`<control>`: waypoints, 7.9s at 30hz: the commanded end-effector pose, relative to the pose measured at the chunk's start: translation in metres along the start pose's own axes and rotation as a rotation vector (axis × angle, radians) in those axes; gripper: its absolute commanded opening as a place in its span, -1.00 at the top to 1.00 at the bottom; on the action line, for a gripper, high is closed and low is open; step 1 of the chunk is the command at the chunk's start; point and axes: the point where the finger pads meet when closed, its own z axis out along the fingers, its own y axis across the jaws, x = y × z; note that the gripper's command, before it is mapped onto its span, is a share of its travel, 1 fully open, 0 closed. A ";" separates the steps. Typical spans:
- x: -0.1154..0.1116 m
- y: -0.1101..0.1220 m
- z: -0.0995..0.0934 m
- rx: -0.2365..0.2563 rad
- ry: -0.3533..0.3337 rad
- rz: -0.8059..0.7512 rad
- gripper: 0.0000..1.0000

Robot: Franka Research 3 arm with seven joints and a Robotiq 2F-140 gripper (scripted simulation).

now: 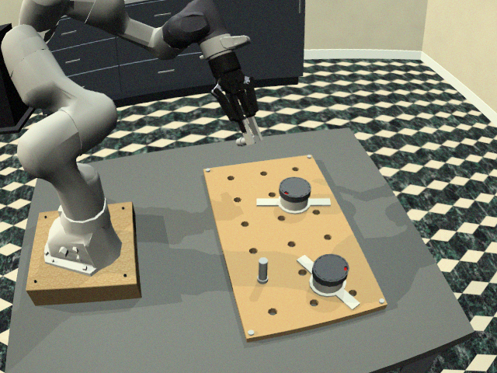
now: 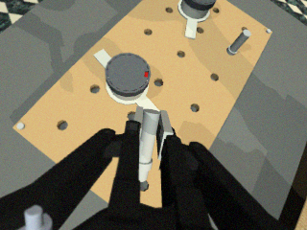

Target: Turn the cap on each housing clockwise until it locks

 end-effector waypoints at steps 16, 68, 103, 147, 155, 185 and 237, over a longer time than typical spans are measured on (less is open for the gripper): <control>0.010 -0.005 -0.013 0.013 0.176 0.062 0.80; 0.005 -0.002 -0.004 -0.022 0.822 0.048 0.80; 0.003 0.000 -0.002 -0.027 0.995 0.044 0.80; 0.006 0.002 0.001 -0.027 0.995 0.044 0.80; 0.012 0.007 0.005 -0.027 0.995 0.044 0.80; 0.081 0.057 0.056 -0.027 0.995 0.044 0.80; 0.120 0.086 0.086 -0.027 0.995 0.044 0.80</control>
